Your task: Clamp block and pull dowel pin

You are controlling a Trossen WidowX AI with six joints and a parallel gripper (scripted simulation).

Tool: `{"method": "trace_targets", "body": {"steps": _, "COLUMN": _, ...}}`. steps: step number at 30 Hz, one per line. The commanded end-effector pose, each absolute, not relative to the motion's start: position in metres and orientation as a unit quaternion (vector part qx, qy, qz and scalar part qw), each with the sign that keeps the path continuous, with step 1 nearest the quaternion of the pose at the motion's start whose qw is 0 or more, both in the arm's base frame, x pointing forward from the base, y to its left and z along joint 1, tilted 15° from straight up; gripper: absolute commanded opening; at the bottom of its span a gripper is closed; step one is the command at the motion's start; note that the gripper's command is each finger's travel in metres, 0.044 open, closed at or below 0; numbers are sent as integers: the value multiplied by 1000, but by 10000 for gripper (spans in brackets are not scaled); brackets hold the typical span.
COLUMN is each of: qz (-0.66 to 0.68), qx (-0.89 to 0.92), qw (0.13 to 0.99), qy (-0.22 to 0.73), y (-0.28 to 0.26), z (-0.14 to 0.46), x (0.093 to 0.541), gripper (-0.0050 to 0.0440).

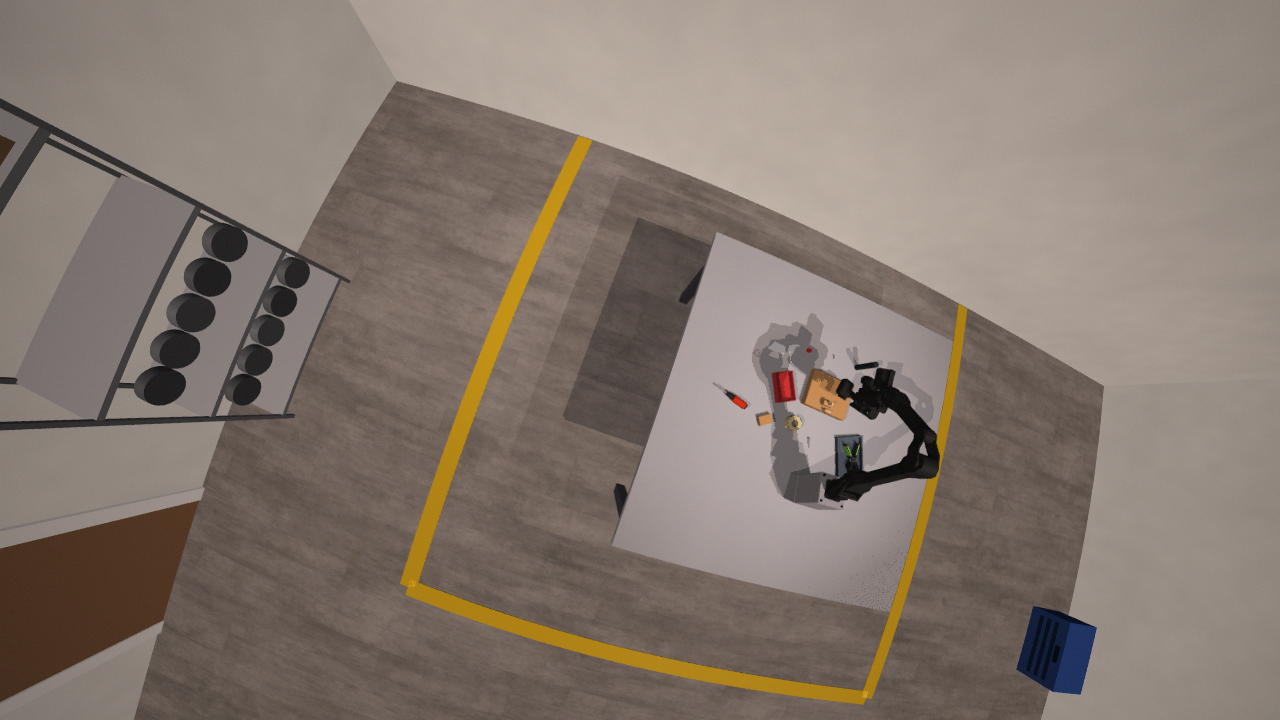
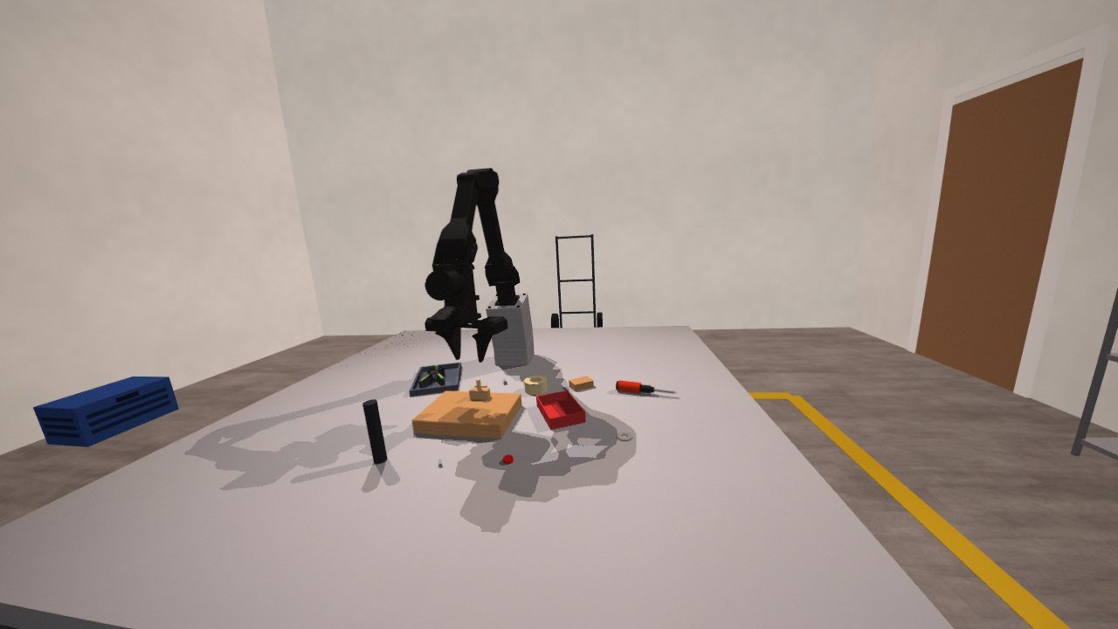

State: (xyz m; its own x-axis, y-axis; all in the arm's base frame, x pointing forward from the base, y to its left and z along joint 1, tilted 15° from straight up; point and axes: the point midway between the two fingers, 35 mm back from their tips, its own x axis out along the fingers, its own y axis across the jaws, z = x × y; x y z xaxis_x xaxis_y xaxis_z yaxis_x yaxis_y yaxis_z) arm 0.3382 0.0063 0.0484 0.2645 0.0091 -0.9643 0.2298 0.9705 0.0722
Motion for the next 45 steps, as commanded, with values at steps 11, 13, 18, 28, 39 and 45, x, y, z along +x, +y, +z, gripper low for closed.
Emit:
{"method": "trace_targets", "body": {"steps": 11, "qz": -136, "qx": 182, "qw": 772, "qy": 593, "y": 7, "z": 41, "x": 342, "gripper": 170}}
{"method": "trace_targets", "body": {"steps": 13, "qz": -146, "qx": 195, "qw": 769, "qy": 591, "y": 7, "z": 41, "x": 343, "gripper": 150}}
{"method": "trace_targets", "body": {"steps": 18, "qz": -161, "qx": 215, "qw": 764, "qy": 587, "y": 8, "z": 40, "x": 343, "gripper": 120}}
{"method": "trace_targets", "body": {"steps": 28, "qz": -209, "qx": 277, "qw": 743, "qy": 572, "y": 8, "z": 36, "x": 346, "gripper": 20}}
{"method": "trace_targets", "body": {"steps": 39, "qz": -252, "qx": 333, "qw": 720, "qy": 554, "y": 9, "z": 33, "x": 348, "gripper": 0}}
{"method": "trace_targets", "body": {"steps": 45, "qz": -279, "qx": 368, "qw": 703, "qy": 541, "y": 10, "z": 31, "x": 350, "gripper": 0}}
